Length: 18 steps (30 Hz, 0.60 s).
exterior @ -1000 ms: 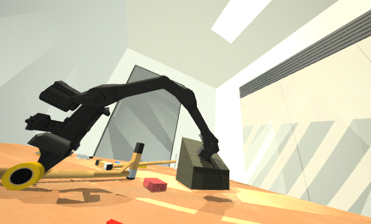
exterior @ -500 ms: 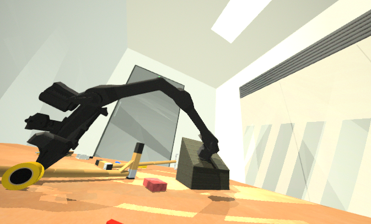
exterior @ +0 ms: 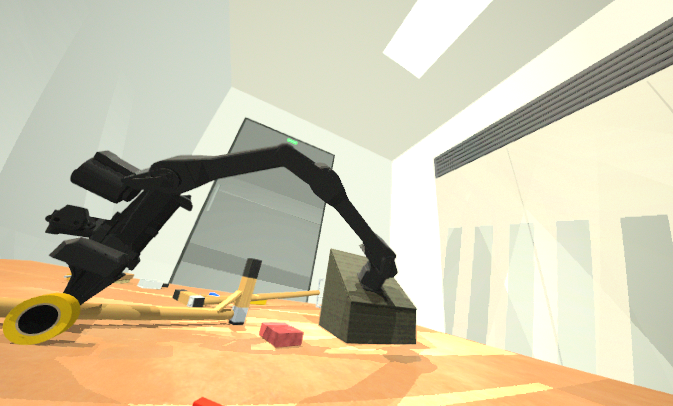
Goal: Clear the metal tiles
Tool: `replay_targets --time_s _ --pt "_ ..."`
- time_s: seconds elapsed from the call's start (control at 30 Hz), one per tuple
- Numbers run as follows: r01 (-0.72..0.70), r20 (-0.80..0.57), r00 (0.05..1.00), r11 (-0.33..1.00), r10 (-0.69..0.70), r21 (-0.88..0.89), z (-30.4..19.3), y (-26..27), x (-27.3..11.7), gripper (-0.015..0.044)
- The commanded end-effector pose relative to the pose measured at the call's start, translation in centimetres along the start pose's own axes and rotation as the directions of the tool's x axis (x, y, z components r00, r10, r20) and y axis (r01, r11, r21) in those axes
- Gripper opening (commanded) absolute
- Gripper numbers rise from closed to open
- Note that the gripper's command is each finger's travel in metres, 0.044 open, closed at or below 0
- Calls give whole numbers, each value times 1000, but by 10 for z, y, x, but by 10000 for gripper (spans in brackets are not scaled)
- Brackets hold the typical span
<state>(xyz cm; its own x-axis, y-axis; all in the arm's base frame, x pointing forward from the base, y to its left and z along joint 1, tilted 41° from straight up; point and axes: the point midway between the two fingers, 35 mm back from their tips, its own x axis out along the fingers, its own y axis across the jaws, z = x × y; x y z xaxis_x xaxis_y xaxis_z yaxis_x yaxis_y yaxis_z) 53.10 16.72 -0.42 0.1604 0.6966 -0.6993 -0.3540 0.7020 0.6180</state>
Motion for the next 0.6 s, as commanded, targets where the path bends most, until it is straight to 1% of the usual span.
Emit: replay_targets --time_s 0.0,0.57 --pt "2 -6 1000 1000 -2 4 -2 -9 3 0" --pt "2 -5 1000 1000 -2 4 1 -26 4 0"
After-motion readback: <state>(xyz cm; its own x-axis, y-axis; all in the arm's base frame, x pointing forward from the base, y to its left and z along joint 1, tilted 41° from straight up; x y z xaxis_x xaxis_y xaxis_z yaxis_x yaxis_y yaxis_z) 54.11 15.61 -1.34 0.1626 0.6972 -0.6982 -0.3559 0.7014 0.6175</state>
